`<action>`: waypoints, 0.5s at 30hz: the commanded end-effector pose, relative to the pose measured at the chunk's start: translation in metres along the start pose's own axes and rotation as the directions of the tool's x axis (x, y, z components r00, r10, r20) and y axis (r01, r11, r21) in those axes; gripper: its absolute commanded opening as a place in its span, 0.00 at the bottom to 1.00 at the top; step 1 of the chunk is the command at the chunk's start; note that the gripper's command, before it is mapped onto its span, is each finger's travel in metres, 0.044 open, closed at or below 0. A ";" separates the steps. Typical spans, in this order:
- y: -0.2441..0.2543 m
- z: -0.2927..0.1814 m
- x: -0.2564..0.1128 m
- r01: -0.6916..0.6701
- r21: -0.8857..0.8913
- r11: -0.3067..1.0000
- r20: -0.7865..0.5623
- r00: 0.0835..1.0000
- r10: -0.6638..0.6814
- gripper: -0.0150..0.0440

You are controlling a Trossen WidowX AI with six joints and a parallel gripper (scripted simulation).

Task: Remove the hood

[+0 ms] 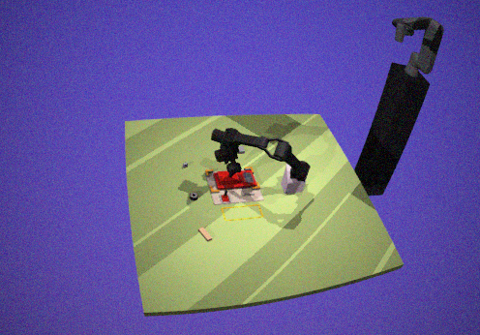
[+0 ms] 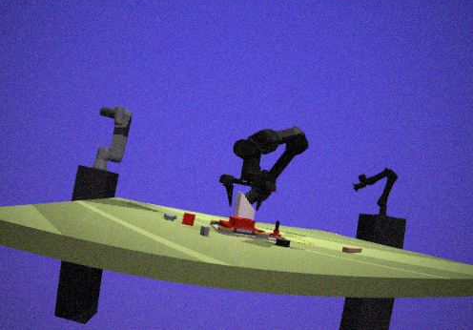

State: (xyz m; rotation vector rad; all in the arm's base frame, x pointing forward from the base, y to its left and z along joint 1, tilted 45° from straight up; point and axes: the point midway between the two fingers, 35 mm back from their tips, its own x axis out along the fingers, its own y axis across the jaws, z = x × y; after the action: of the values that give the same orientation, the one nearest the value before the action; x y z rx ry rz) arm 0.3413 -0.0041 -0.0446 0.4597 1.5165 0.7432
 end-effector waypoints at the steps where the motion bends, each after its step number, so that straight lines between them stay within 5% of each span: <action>1: 0.001 -0.002 0.005 -0.007 0.008 1.000 -0.006 1.000 0.007 1.00; 15: 0.001 -0.002 0.015 -0.007 0.008 1.000 -0.006 1.000 0.008 1.00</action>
State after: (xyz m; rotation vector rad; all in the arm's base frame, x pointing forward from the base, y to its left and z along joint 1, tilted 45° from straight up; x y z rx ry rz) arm 0.3403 0.0030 -0.0513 0.4600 1.5160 0.7437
